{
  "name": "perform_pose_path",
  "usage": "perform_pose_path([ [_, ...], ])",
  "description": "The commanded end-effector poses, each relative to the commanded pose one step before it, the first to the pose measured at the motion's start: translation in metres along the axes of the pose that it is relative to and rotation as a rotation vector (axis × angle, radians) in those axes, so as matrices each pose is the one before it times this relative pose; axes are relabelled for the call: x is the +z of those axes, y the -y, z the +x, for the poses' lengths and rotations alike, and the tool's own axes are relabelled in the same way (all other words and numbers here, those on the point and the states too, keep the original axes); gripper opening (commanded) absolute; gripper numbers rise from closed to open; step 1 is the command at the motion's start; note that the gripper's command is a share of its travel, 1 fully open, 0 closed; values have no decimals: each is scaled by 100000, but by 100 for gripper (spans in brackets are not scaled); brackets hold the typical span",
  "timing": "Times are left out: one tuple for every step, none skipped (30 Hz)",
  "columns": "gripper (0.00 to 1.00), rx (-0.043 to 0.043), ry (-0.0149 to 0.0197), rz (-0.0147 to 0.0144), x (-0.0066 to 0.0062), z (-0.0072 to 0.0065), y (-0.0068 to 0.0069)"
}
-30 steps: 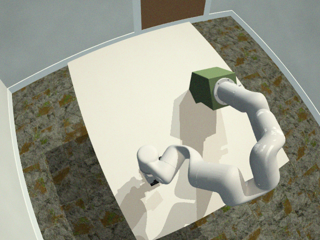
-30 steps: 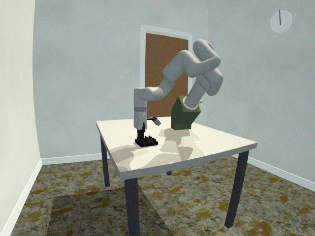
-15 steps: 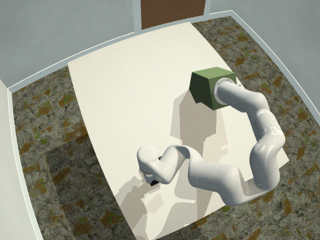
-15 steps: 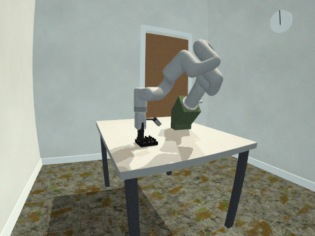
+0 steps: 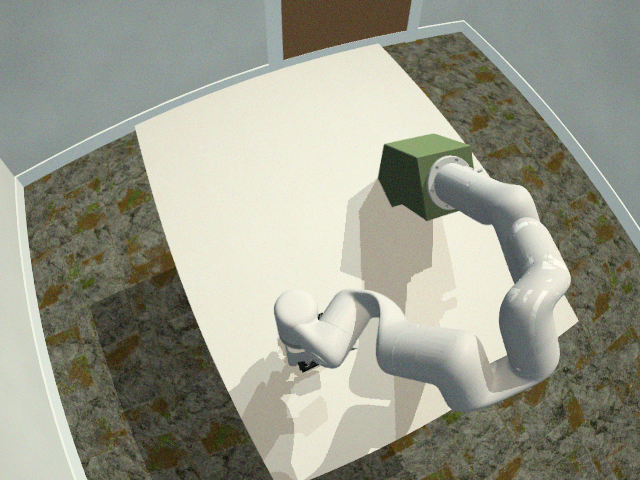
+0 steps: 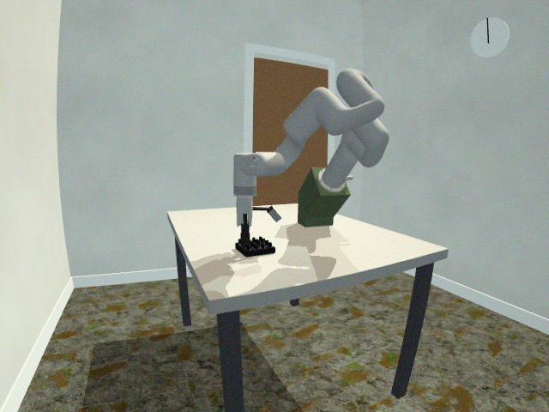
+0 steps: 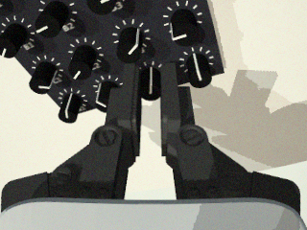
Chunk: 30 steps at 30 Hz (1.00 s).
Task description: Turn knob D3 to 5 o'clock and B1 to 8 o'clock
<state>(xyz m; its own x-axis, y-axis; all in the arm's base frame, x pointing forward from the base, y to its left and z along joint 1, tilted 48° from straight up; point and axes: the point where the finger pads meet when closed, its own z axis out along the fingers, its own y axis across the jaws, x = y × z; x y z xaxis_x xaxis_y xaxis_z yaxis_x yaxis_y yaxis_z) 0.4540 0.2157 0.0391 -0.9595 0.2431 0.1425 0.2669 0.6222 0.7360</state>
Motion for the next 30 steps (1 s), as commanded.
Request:
perform_pose_path([
  [8,10460,8,281,-88,-95,-52],
  [8,2473,0,0,0,0,0],
  [8,0,0,0,0,0,0],
  [8,0,0,0,0,0,0],
  [8,2509,0,0,0,0,0],
  [8,2542,0,0,0,0,0],
  [8,2572,0,0,0,0,0],
  [8,2600,0,0,0,0,0],
  [8,2624,0,0,0,0,0],
  [8,2645,0,0,0,0,0],
  [8,2662,0,0,0,0,0],
  [8,2677,0,0,0,0,0],
  [8,2688,0,0,0,0,0],
  [8,2697,0,0,0,0,0],
  [8,2702,0,0,0,0,0],
  [8,2703,0,0,0,0,0],
  [8,2702,0,0,0,0,0],
  [8,2697,0,0,0,0,0],
  [8,2688,0,0,0,0,0],
  [8,0,0,0,0,0,0],
  [8,0,0,0,0,0,0],
  [8,2677,0,0,0,0,0],
  [8,2662,0,0,0,0,0],
  [8,2645,0,0,0,0,0],
  [8,2624,0,0,0,0,0],
  [8,2600,0,0,0,0,0],
  [8,2572,0,0,0,0,0],
  [8,2542,0,0,0,0,0],
  [8,2509,0,0,0,0,0],
  [8,2473,0,0,0,0,0],
])
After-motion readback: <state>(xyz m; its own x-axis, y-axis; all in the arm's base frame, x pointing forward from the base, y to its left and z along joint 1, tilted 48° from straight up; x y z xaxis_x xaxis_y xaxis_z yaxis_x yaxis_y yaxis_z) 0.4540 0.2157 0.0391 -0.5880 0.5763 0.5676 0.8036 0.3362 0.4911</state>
